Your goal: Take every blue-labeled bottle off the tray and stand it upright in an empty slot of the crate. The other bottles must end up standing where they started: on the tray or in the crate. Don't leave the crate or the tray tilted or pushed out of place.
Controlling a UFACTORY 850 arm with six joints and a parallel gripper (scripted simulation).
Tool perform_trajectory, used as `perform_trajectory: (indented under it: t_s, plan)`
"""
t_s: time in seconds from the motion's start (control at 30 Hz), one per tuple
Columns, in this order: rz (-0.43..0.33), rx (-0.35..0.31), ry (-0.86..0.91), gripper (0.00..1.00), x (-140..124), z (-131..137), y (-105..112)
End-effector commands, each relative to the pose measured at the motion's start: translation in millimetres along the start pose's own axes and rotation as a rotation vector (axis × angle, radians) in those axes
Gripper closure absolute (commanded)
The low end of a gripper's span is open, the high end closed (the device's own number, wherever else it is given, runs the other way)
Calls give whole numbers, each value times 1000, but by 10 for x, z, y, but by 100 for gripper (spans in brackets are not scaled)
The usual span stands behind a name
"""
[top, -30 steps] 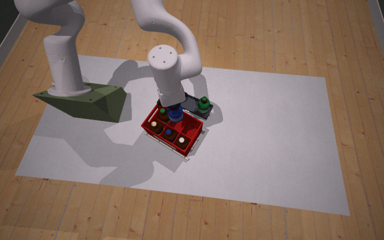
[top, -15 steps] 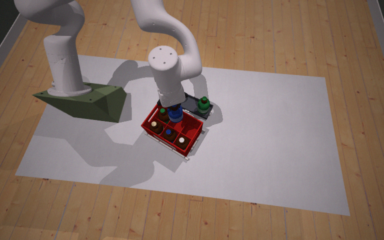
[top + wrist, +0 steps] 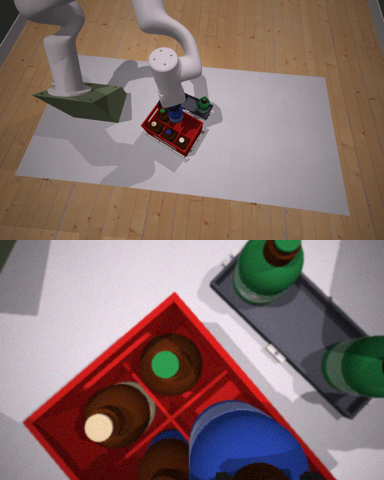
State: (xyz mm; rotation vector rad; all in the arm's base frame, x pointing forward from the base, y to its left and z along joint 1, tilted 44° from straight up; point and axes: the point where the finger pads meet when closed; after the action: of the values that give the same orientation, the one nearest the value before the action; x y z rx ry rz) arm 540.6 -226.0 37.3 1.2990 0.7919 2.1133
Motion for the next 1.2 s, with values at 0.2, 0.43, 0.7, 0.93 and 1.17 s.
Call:
perform_trajectory:
  t_s: [0.2,0.43,0.7,0.93,1.17]
  plan:
    - [-2,-1,1,100,-6,7,-51]
    - [-2,-1,1,100,-6,7,-91]
    - [-2,-1,1,100,-7,7,-163]
    - [-2,-1,1,100,-7,7,-213]
    - [-2,-1,1,100,-7,8,-287]
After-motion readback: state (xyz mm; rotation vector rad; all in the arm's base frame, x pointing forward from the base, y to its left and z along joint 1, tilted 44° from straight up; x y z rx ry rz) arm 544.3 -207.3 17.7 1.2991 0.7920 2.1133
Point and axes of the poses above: the point where the finger pads meet when closed, its own y axis back along the fingers, its own z axis across the jaws, x = y × z, and after that the axes turned 5 degrees about y, right-handed
